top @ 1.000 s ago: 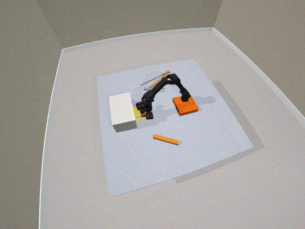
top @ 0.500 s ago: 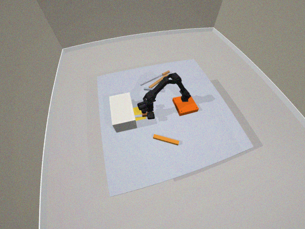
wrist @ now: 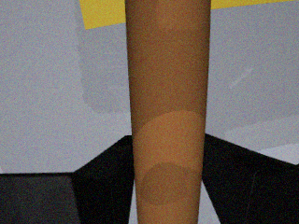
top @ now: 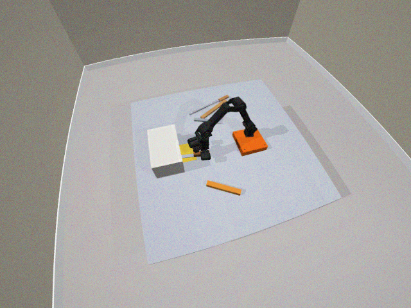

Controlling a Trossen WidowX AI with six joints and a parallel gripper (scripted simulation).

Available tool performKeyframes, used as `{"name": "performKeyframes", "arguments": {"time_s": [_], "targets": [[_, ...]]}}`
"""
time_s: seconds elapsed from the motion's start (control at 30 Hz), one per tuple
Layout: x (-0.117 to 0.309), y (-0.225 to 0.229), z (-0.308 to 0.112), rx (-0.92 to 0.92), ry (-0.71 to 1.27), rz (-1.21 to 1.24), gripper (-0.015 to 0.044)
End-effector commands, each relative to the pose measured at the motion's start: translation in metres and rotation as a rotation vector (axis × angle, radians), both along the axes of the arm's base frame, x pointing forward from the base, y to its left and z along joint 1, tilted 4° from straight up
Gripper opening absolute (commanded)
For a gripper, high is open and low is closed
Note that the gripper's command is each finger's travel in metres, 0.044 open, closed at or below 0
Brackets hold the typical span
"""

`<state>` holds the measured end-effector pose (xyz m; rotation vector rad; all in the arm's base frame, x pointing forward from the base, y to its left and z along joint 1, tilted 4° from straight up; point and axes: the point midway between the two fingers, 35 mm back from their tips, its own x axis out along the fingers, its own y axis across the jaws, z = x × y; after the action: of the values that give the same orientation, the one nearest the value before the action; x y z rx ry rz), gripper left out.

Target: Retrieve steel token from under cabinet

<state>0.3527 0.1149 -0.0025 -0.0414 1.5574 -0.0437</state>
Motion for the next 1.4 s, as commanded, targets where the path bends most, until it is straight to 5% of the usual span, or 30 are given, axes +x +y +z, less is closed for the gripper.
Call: {"name": "performKeyframes", "arguments": {"time_s": [0.0,1.37], "targets": [[-0.007,0.0,-0.001,-0.001,0.002,-0.002,0.0],[-0.051,0.001,-0.002,-0.001,0.006,-0.002,0.0]]}}
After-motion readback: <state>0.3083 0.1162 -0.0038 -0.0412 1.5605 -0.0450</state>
